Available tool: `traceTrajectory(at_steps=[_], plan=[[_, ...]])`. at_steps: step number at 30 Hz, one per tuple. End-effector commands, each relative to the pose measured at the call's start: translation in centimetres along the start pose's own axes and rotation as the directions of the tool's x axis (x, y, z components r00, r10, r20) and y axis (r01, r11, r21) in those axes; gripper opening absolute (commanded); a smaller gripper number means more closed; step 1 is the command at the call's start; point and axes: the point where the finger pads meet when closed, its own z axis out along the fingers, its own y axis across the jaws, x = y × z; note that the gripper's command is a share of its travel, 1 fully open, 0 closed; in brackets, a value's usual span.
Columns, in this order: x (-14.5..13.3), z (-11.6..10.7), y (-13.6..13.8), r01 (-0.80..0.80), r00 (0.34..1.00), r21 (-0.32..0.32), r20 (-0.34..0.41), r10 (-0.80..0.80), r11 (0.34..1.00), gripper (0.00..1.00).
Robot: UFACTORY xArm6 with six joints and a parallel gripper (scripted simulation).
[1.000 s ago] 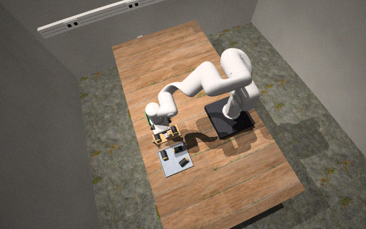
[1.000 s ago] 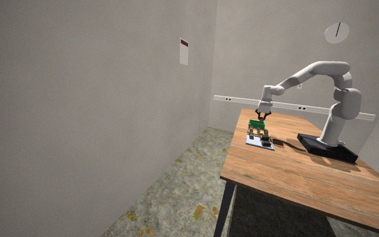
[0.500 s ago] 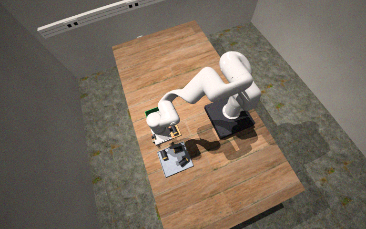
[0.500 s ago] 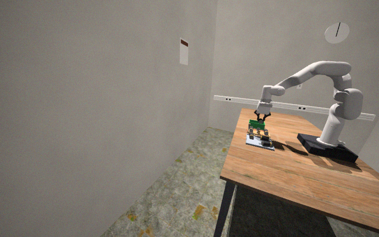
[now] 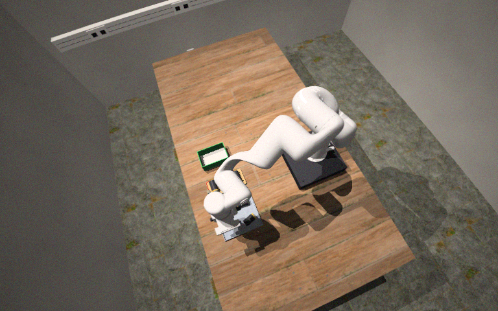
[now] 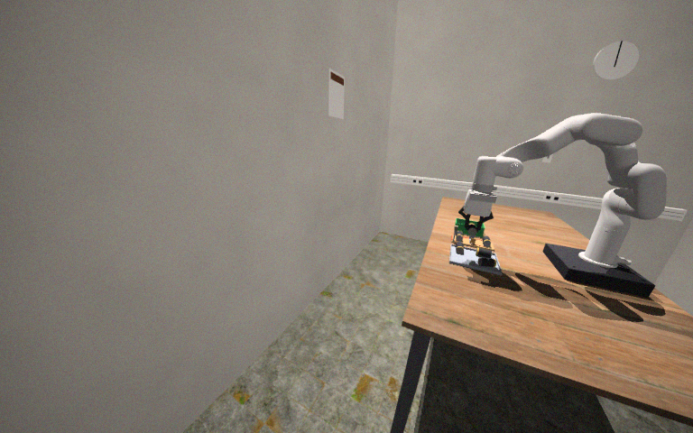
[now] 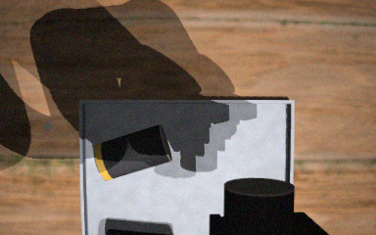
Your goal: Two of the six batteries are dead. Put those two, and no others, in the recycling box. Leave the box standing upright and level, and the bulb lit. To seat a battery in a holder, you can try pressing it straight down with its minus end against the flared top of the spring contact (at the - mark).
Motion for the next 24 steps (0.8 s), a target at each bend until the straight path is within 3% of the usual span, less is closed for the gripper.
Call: traceTrajectory(at_steps=[1,24], plan=[[3.37,-0.12,1.19,-0.002,1.0,0.002,0.004,0.002,1.0,0.28],[3.82,-0.11,1.29,-0.003,1.0,0.002,0.004,0.003,1.0,0.28]])
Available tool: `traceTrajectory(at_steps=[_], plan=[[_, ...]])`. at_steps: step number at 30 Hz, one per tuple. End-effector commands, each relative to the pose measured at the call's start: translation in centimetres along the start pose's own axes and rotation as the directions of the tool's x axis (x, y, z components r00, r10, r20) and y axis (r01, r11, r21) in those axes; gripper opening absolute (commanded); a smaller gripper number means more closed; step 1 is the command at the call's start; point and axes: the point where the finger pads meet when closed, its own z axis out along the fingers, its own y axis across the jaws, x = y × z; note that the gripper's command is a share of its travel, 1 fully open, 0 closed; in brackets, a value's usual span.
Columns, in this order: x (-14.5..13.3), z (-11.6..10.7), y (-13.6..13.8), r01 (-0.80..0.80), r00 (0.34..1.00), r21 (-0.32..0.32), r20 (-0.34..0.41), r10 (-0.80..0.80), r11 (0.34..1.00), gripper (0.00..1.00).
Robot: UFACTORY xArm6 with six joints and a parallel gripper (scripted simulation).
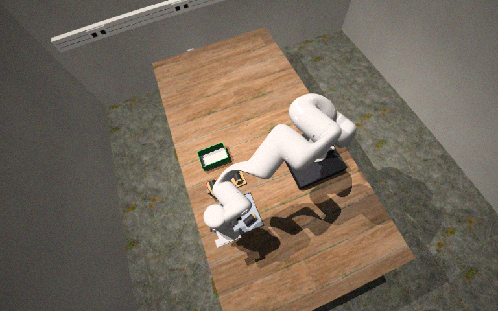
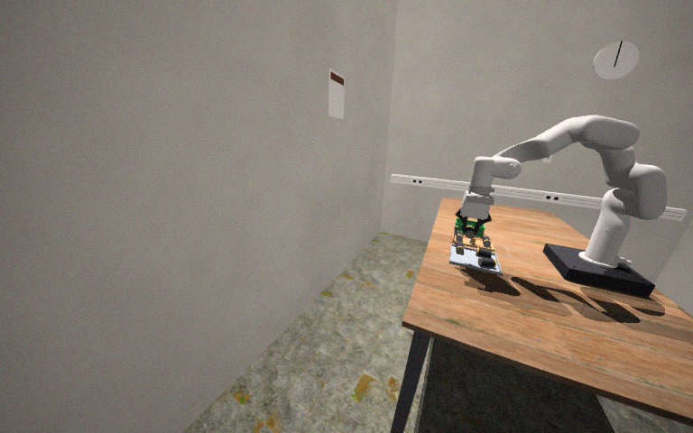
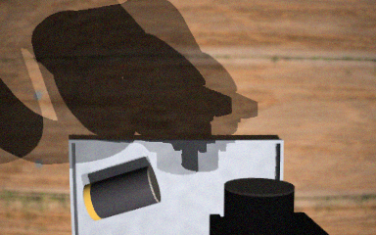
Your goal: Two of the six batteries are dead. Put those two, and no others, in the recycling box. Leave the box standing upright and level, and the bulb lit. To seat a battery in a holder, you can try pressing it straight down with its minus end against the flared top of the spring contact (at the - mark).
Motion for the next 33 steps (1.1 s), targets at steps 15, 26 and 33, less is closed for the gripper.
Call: traceTrajectory(at_steps=[15,26,33], plan=[[0.1,7.5,0.2,0.0,1.0,-0.005,-0.002,0.0,1.0,0.28],[0.1,7.5,0.2,0.0,1.0,-0.005,-0.002,0.0,1.0,0.28],[0.1,7.5,0.3,0.0,1.0,-0.005,-0.002,0.0,1.0,0.28]])
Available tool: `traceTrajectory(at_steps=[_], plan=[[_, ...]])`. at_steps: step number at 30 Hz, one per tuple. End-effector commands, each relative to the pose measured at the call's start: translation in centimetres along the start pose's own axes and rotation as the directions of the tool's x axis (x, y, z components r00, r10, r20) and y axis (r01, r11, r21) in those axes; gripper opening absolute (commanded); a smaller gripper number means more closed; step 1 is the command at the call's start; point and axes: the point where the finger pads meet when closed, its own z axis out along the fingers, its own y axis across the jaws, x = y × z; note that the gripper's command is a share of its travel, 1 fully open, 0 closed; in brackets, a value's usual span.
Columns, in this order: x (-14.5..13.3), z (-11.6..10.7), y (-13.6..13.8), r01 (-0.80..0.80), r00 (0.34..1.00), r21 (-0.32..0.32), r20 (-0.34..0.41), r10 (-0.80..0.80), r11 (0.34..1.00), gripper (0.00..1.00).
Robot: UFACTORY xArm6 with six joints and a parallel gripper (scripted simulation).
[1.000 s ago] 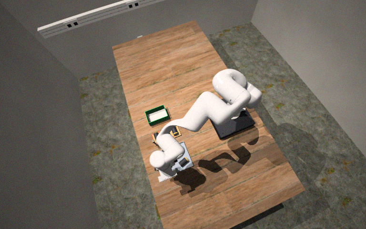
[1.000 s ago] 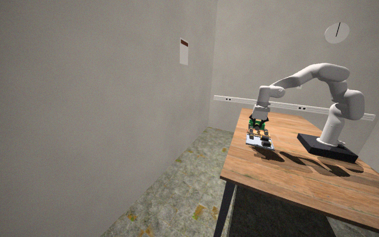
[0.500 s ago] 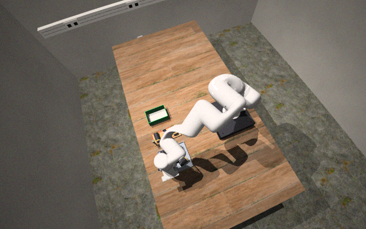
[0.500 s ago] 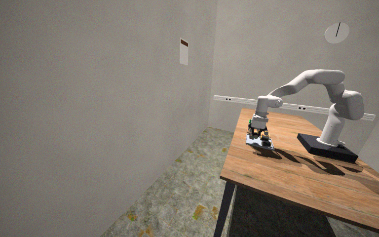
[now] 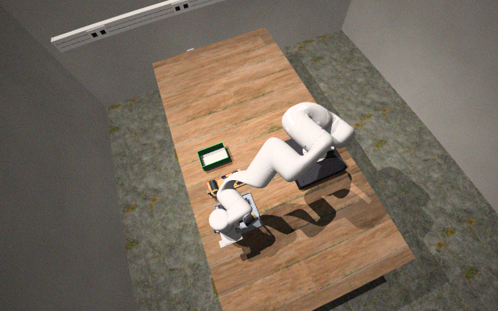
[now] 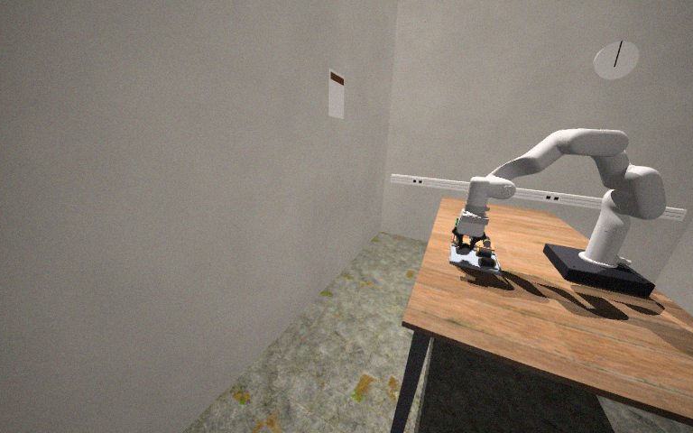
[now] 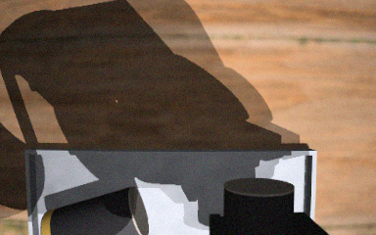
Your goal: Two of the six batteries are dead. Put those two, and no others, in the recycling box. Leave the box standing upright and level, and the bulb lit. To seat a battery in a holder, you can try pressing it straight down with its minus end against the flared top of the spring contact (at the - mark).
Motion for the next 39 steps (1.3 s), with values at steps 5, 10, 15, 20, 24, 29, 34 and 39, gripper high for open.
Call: traceTrajectory(at_steps=[5,10,15,20,24,29,34,39], plan=[[0.08,-0.21,0.23,0.0,1.0,-0.005,-0.002,0.0,1.0,0.28],[0.08,-0.21,0.23,0.0,1.0,-0.005,-0.002,0.0,1.0,0.28],[0.09,-0.21,0.23,0.0,1.0,-0.005,-0.002,0.0,1.0,0.28],[0.11,-0.21,0.3,0.0,1.0,-0.005,-0.002,0.0,1.0,0.28],[0.11,-0.21,0.3,0.0,1.0,-0.005,-0.002,0.0,1.0,0.28],[0.11,-0.21,0.3,0.0,1.0,-0.005,-0.002,0.0,1.0,0.28],[0.11,-0.2,0.3,0.0,1.0,-0.005,-0.002,0.0,1.0,0.28],[0.11,0.5,0.31,0.0,1.0,-0.005,-0.002,0.0,1.0,0.28]])
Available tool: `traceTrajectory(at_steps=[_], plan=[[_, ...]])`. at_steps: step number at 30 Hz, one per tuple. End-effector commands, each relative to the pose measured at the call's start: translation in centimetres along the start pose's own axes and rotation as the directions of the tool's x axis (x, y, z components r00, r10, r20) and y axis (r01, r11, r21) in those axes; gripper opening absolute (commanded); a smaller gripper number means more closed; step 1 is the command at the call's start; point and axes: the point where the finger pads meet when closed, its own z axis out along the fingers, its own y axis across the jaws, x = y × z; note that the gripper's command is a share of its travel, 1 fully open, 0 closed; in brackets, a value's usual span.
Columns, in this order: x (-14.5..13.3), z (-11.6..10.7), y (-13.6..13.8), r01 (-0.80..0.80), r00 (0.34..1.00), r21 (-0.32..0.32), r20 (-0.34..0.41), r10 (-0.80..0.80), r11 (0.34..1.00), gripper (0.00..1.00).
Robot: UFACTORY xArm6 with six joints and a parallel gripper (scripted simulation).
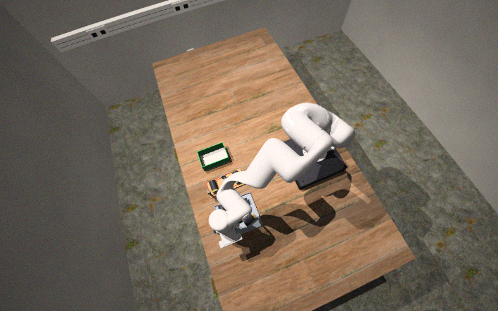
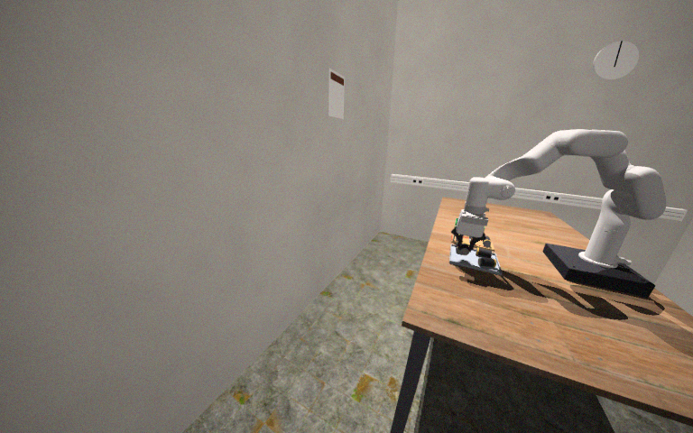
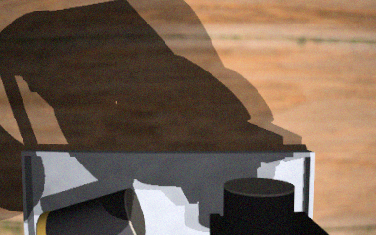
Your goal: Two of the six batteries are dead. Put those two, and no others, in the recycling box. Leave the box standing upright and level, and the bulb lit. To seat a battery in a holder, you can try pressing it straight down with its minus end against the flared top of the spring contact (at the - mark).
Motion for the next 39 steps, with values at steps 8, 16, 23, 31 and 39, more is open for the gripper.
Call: traceTrajectory(at_steps=[8,16,23,31,39], plan=[[0.0,3.4,0.1,0.0,1.0,-0.004,-0.001,0.0,1.0,0.28],[0.1,4.1,0.1,0.0,1.0,-0.004,-0.001,0.0,1.0,0.28],[0.1,4.1,0.1,0.0,1.0,-0.004,-0.001,0.0,1.0,0.28],[0.1,4.1,0.1,0.0,1.0,-0.004,-0.001,0.0,1.0,0.51],[0.1,4.1,0.1,0.0,1.0,-0.004,-0.001,0.0,1.0,0.51]])
